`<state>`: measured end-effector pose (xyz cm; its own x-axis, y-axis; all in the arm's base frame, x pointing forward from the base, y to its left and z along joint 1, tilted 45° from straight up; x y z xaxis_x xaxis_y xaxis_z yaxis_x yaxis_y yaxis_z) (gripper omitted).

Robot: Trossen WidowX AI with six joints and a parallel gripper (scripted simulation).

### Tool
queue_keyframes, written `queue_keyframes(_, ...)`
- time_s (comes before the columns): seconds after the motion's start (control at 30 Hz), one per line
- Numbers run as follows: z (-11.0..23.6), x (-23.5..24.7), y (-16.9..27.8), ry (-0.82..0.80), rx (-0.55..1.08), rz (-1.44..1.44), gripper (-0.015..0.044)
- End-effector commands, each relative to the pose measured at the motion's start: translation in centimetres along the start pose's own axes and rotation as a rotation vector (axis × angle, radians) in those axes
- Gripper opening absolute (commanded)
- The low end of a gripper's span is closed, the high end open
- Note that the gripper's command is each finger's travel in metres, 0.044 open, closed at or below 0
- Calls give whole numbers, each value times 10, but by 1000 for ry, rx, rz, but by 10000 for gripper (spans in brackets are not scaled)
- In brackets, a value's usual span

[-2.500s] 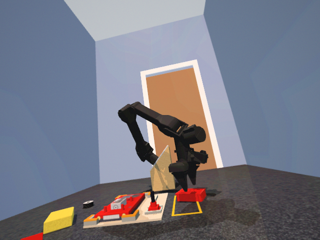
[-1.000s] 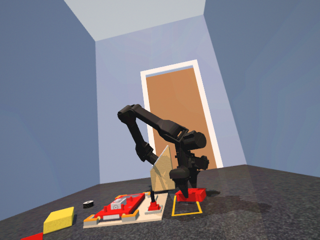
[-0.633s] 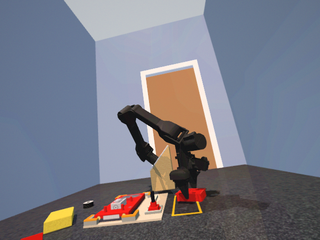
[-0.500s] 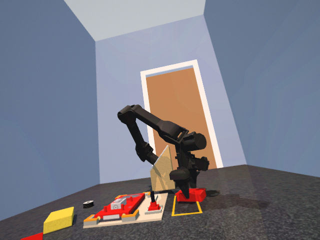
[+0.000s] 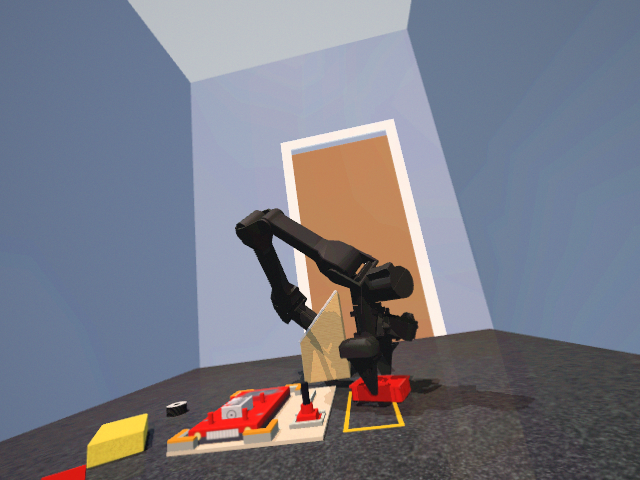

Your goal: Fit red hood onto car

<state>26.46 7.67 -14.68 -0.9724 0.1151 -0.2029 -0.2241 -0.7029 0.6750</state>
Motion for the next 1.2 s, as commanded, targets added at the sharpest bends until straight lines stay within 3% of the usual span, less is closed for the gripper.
queue_keyframes(0.0,10,-3,-2,4,-12,-9,32)
queue_keyframes(0.07,15,-3,-2,4,-12,-9,0)
queue_keyframes(0.8,86,-2,-2,3,-16,-8,0)
queue_keyframes(1.17,88,-9,7,-8,-10,-59,0)
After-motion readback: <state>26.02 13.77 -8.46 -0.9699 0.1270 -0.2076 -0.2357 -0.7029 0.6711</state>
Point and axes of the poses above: the point midway between the two fingers, 35 mm back from their tips, its own z axis back along the fingers, its own x axis across the jaws, y = z × x, the point moved 2 cm from there along z, back along the fingers, and after that the axes turned 10 degrees about z, right-handed, at the moved point
